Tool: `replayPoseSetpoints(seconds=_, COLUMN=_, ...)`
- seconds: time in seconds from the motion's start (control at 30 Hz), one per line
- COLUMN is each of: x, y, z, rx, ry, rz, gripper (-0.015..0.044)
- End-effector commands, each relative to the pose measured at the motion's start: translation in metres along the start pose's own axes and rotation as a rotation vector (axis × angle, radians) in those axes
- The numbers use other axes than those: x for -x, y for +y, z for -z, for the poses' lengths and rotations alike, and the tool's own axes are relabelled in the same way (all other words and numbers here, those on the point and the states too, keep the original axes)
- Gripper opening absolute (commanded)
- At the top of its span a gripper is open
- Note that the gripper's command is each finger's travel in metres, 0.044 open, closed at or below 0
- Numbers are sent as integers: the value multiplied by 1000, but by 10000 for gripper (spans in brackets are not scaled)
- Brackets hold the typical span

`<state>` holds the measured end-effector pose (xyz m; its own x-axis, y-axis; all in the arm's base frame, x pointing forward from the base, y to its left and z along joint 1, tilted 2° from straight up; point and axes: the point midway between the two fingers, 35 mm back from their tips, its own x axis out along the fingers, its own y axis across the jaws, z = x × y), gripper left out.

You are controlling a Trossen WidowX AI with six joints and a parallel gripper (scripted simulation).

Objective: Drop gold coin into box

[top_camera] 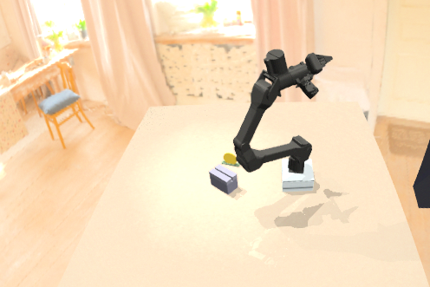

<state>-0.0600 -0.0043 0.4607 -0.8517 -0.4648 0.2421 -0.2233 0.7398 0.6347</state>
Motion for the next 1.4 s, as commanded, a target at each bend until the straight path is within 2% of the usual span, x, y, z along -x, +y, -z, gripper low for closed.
replayPoseSetpoints(seconds=0.0, x=-2, y=-1, z=0, rx=9, ry=1, rz=11, gripper=374)
replayPoseSetpoints(seconds=0.13, x=-36, y=-35, z=4, rx=194, ry=49, rz=228, gripper=269)
replayPoseSetpoints(seconds=0.27, x=-62, y=-87, z=16, rx=434, ry=168, rz=475, gripper=164)
replayPoseSetpoints(seconds=0.37, x=-71, y=-128, z=29, rx=574, ry=294, rz=621, gripper=161)
replayPoseSetpoints(seconds=0.47, x=-72, y=-150, z=36, rx=642, ry=365, rz=688, gripper=161)
replayPoseSetpoints(seconds=0.63, x=-60, y=-207, z=54, rx=884, ry=591, rz=865, gripper=161)
replayPoseSetpoints(seconds=0.83, x=-7, y=-288, z=75, rx=1249, ry=1038, rz=1047, gripper=161)
replayPoseSetpoints(seconds=1.03, x=79, y=-346, z=81, rx=1559, ry=1583, rz=1095, gripper=161)
replayPoseSetpoints(seconds=1.2, x=163, y=-370, z=68, rx=1738, ry=2075, rz=1021, gripper=161)
replayPoseSetpoints(seconds=1.37, x=243, y=-378, z=39, rx=1878, ry=2609, rz=820, gripper=161)
